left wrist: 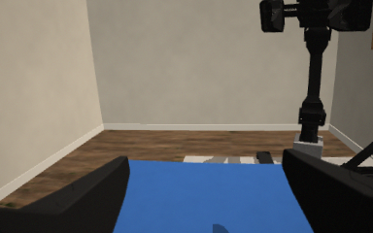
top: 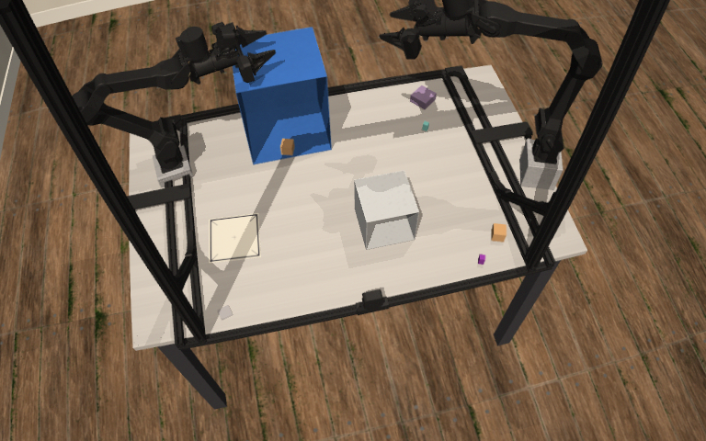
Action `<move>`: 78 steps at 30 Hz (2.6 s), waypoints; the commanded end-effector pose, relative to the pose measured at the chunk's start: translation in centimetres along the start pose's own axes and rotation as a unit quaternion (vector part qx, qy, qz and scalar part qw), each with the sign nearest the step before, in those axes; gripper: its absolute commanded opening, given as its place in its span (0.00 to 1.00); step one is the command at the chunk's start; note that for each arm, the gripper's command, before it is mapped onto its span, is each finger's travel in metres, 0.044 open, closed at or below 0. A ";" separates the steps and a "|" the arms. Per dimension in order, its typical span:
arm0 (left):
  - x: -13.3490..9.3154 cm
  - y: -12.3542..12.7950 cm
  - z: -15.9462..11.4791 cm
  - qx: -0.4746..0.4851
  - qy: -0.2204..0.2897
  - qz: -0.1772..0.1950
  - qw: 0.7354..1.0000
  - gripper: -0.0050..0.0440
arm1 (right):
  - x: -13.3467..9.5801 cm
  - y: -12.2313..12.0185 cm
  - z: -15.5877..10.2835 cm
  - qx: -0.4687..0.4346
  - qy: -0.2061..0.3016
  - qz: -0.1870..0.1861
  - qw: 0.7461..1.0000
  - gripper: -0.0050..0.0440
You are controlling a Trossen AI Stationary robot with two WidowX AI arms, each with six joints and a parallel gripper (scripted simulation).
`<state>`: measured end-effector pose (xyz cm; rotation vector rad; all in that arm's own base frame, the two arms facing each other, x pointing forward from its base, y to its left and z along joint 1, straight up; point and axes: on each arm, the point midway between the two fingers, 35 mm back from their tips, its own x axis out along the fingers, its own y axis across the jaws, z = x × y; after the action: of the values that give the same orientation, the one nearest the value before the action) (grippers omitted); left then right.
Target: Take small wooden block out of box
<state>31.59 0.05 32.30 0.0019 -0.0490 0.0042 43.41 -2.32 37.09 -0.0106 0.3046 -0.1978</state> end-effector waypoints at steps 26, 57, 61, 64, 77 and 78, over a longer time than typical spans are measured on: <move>0.0 -0.1 0.0 -0.001 -0.001 -0.002 1.000 0.92 | -11.2 -3.6 3.1 -0.001 0.066 0.057 0.996 0.92; 0.0 -0.1 0.0 -0.001 -0.001 -0.002 1.000 0.92 | -11.2 -3.6 3.1 -0.001 0.066 0.057 0.996 0.92; 0.1 -0.4 -0.2 0.008 0.003 -0.007 1.000 0.92 | -11.0 -3.8 3.1 0.001 0.063 0.053 0.997 0.92; 0.5 -2.5 -1.0 0.055 0.020 -0.033 0.998 0.92 | -10.4 -4.8 3.4 0.012 0.049 0.033 0.998 0.92; -0.2 -18.6 -4.6 0.139 0.100 -0.275 0.946 0.92 | -6.4 -6.7 2.5 0.202 0.017 -0.005 0.979 0.92; -0.3 -19.4 -4.9 0.136 0.109 -0.285 0.943 0.92 | -6.3 -6.8 2.5 0.211 0.015 -0.005 0.977 0.92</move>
<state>31.41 -16.51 27.86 0.2894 0.1338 -0.5036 36.45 -7.34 42.37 0.3510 0.3018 -0.2508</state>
